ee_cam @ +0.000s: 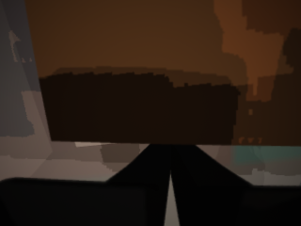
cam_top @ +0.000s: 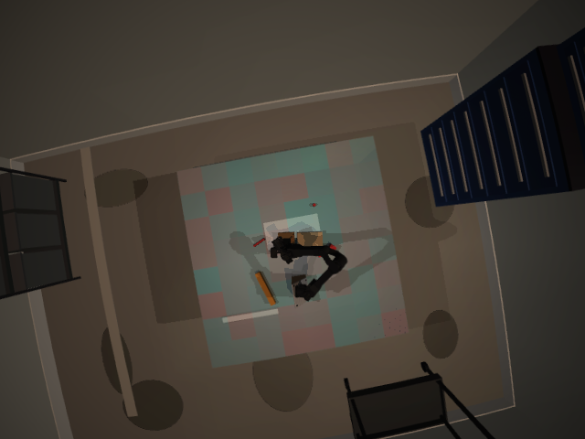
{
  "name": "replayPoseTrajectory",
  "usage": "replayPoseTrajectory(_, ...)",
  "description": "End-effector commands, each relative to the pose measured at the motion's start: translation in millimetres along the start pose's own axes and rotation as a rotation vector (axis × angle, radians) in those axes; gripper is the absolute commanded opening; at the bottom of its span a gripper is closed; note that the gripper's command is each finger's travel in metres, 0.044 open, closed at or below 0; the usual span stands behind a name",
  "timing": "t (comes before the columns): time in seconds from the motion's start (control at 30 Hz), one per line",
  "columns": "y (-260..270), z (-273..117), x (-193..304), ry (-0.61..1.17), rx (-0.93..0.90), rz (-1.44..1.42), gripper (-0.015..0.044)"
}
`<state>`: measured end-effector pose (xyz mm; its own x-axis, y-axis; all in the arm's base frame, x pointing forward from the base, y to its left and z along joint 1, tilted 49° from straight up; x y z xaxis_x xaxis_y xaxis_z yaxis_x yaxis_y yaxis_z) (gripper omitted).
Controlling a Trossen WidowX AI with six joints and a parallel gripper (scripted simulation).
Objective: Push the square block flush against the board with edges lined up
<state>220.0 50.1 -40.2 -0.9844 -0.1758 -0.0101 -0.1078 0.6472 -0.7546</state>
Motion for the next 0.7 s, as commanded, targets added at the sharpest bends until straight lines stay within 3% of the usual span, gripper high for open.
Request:
replayPoseTrajectory(0.0,1,0,6,0.001,0.002,0.0,0.0)
replayPoseTrajectory(0.67,5,0,39,0.002,0.002,-0.001,0.0)
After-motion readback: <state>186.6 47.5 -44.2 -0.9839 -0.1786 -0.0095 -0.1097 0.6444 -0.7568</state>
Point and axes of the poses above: the point midway between the two fingers, 35 mm back from their tips, its own z axis out along the fingers, its own y axis across the jaws, x = y × z, the point moved 8 cm from there along -z, back along the fingers, and after that the axes turned 7 degrees about -z, right-handed, at the moved point
